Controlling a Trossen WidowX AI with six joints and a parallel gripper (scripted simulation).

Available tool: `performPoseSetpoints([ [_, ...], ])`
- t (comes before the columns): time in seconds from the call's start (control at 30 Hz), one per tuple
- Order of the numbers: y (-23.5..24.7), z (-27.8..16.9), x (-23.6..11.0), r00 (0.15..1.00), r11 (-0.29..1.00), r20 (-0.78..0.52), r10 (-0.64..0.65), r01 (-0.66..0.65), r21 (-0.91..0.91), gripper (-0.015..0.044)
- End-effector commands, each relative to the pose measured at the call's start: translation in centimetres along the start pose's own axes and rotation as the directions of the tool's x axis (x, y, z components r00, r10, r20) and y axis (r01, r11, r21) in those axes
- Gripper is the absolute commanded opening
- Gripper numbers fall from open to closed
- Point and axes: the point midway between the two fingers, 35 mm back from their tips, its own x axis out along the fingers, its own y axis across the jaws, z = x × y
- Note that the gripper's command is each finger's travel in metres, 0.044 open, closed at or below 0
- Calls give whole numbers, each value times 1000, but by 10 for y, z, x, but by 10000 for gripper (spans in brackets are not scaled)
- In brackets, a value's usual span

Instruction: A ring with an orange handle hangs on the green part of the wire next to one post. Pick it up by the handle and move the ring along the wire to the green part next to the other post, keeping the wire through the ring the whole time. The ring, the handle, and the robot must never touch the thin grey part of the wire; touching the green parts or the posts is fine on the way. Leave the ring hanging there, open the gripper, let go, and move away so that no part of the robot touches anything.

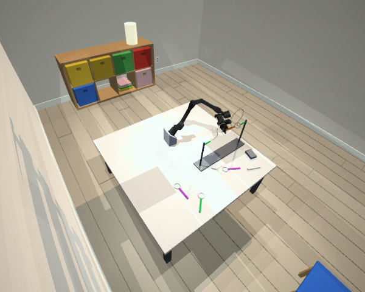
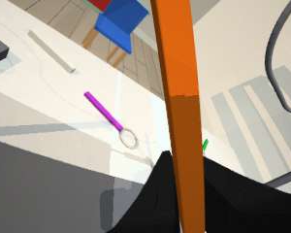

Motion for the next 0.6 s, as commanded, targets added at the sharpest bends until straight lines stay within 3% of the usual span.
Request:
performPoseSetpoints([
  [0.0, -15, -1, 0, 999, 995, 0, -52, 52, -84, -150],
  [0.57, -74, 15, -10, 967, 865, 57, -247, 247, -438, -150],
])
